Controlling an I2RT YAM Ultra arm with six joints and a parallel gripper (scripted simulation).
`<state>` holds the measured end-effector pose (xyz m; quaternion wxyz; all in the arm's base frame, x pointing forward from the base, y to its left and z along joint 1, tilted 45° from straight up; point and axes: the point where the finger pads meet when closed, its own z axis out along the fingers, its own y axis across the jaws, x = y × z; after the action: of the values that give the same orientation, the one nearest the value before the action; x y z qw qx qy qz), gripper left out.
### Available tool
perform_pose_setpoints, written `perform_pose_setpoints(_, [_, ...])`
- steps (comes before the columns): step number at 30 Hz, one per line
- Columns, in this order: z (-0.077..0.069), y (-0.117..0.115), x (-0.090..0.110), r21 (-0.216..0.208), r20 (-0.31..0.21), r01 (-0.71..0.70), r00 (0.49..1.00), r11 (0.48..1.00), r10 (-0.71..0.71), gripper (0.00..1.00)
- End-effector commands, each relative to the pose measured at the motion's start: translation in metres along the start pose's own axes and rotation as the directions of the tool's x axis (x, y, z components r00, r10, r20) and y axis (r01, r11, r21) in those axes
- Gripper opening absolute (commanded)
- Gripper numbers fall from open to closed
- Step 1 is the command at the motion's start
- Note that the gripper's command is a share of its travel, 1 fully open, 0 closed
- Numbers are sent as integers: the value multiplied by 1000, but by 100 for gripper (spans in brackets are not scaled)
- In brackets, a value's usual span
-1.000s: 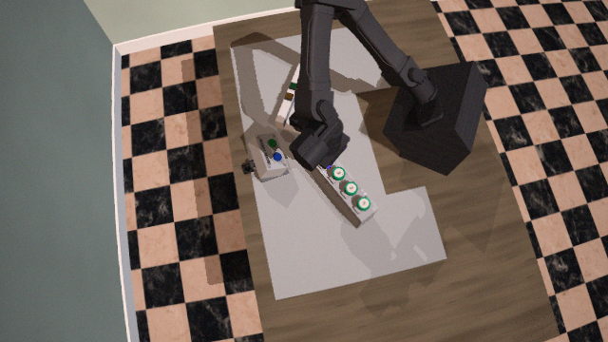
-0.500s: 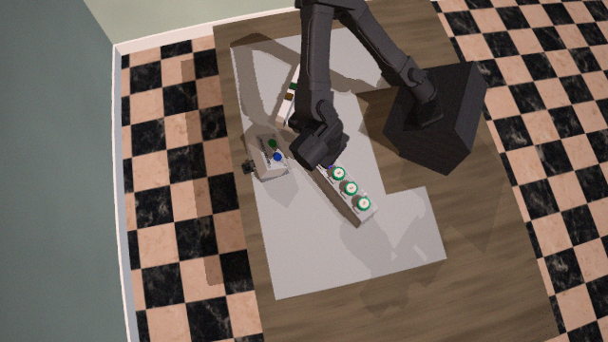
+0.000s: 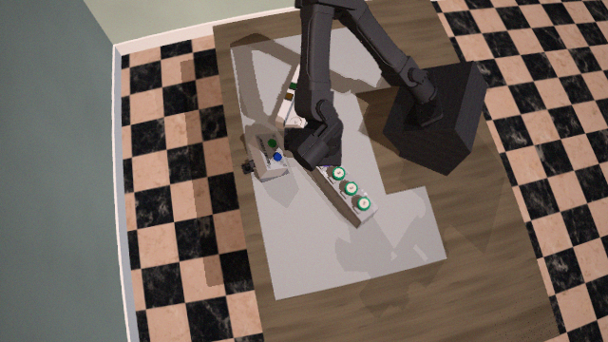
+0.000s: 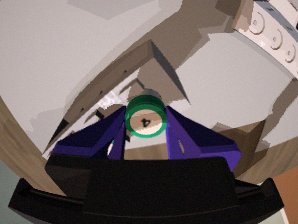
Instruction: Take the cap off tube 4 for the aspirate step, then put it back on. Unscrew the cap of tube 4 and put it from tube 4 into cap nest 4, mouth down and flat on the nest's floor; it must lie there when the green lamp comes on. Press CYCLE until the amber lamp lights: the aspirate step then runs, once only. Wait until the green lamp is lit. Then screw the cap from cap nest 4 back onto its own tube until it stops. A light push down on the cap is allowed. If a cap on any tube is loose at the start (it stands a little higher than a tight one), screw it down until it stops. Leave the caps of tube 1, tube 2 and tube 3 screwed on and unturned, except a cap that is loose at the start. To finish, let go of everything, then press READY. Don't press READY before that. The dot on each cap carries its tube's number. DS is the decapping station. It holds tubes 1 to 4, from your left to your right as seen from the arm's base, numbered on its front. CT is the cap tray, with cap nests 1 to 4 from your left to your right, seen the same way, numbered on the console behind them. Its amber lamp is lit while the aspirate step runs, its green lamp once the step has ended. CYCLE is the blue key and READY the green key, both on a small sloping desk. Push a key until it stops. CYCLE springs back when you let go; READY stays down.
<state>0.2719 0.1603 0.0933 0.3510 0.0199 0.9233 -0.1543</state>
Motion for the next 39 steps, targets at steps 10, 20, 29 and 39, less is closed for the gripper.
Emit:
perform_pose_setpoints(10, [-3, 2, -3, -2, 13, 617, 787, 787, -617, 0])
perform_pose_setpoints(20, [-3, 3, -3, 3, 13, 875, 485, 485, -875, 0])
perform_pose_setpoints(29, [-3, 2, -3, 8, 10, 998, 56, 56, -998, 0])
perform_pose_setpoints(39, [-4, 3, -3, 12, 6, 941, -337, -337, -941, 0])
